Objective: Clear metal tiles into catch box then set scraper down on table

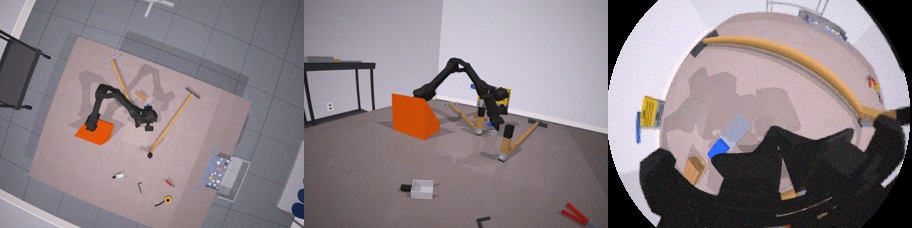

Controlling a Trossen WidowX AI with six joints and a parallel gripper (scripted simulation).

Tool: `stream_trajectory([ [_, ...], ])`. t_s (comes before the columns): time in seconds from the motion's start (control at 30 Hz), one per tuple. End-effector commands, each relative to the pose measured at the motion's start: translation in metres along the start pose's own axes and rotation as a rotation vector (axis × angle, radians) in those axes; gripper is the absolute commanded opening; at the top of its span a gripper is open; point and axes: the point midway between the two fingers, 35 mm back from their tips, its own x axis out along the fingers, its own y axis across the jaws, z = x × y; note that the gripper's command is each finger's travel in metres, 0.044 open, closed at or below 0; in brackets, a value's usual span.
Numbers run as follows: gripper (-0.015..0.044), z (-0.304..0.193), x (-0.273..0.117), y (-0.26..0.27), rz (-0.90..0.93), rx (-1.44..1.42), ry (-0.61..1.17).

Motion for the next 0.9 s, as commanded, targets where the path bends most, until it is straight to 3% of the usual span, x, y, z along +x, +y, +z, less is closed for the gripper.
stream_trajectory([
  [0.0,0.0000,-0.004,-0.003,0.003,0.000,0.002,-0.004],
  [0.87,0.0000,-0.042,-0.017,0.011,0.000,0.004,-0.003],
])
